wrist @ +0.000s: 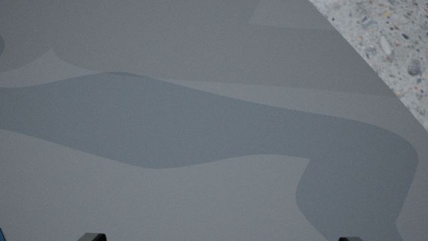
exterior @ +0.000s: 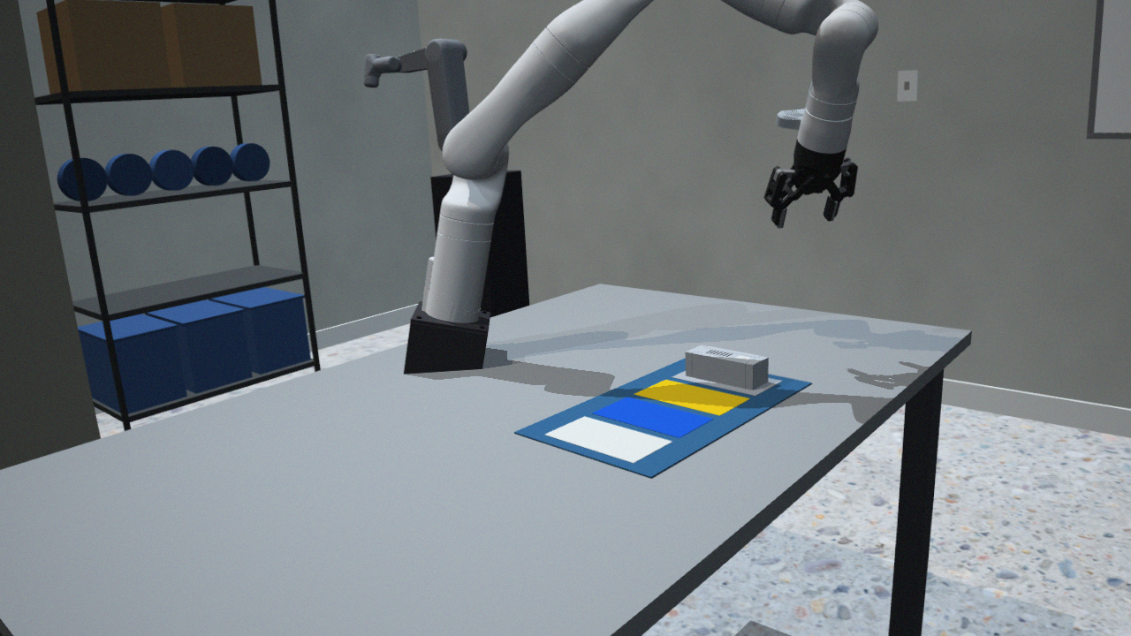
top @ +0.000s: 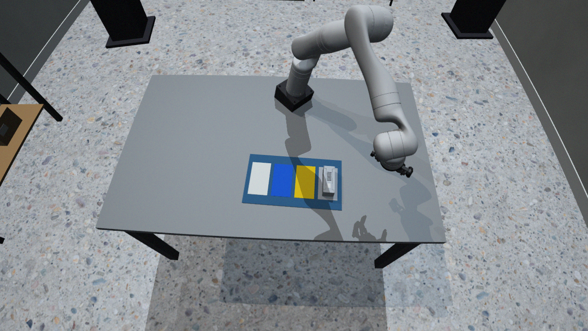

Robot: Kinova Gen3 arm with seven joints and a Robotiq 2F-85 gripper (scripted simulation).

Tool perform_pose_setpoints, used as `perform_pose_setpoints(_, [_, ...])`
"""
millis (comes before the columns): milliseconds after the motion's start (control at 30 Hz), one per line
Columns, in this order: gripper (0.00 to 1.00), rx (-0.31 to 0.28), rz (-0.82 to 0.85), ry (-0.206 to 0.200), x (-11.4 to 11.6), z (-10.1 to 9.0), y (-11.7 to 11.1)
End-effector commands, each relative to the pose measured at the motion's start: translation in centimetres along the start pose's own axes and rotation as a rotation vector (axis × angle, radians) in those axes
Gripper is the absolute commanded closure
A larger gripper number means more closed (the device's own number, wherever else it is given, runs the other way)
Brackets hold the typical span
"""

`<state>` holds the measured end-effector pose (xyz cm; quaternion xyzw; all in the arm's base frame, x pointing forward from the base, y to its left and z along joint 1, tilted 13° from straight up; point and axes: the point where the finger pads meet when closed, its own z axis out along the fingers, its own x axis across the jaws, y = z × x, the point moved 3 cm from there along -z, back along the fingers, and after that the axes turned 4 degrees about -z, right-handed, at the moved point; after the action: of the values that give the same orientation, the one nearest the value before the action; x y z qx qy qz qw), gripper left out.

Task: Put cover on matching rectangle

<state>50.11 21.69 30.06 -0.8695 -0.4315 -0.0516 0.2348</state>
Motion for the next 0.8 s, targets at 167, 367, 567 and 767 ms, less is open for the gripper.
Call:
perform_pose_setpoints(167, [0.00,-0.001,-0.001,0.002,0.04,-0.10,-0.03])
perform_pose_setpoints(367, [0.00,-0.001,-0.001,0.002,0.04,-0.10,-0.03])
perform_pose_setpoints(567, [0.00,-0.001,-0.001,0.002,0.04,-0.10,-0.03])
perform_pose_setpoints(767, [0.00,-0.015,-0.012,0.002,-0.36,0.27,0.47])
